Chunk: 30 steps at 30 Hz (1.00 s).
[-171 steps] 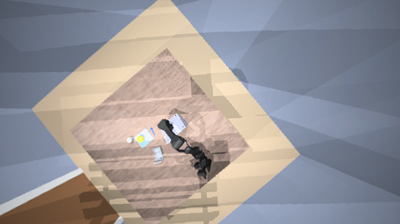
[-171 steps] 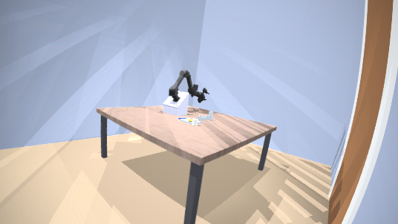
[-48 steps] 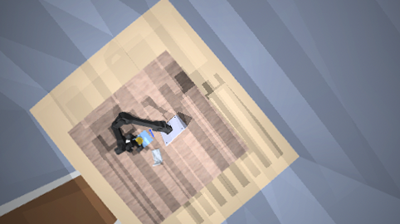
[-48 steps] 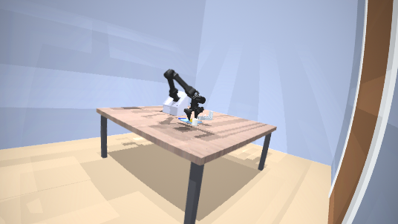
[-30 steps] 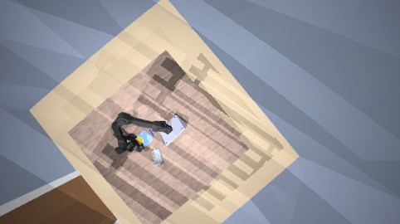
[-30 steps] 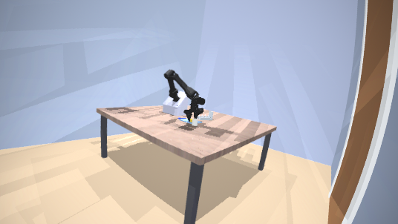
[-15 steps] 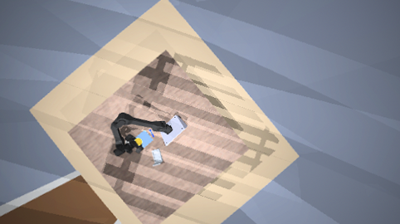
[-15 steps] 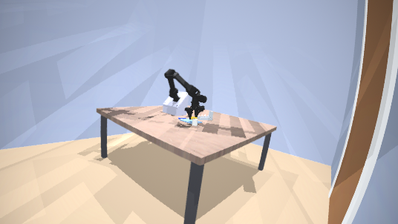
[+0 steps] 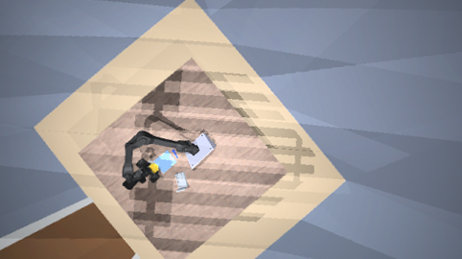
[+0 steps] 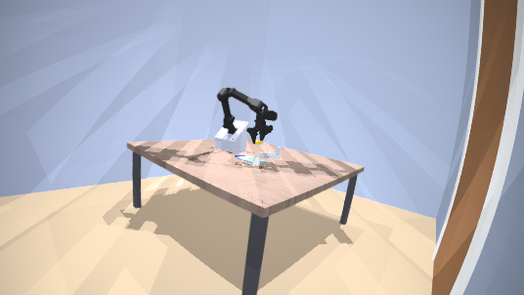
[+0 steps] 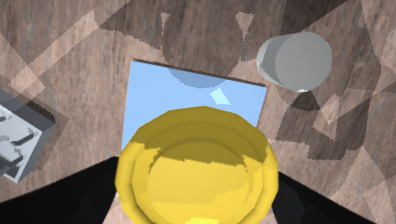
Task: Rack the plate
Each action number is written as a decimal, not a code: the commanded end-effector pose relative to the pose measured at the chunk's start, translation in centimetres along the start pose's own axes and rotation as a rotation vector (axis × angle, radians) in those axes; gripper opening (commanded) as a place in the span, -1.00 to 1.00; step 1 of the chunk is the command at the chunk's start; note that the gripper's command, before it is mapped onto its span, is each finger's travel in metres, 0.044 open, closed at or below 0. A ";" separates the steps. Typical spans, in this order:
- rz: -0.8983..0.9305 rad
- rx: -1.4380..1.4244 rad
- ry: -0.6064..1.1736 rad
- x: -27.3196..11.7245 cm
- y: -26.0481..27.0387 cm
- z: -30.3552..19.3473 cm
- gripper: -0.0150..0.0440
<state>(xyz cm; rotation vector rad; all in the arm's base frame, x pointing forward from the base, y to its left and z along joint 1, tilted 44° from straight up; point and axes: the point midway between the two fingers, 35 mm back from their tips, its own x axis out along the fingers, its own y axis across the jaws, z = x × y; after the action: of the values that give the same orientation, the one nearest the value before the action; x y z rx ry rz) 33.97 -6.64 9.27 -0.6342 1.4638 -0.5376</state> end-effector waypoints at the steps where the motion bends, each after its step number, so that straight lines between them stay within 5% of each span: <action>1: -0.001 0.010 -0.006 -2.3 0.1 0.1 -0.49; 13: -0.019 0.029 -0.003 -6.3 0.4 -0.1 -0.49; 30: -0.016 0.502 -0.003 -5.8 14.5 -8.3 -0.49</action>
<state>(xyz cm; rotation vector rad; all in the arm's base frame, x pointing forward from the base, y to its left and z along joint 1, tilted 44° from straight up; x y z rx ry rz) 26.65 6.31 5.05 -0.3064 1.2923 -0.8240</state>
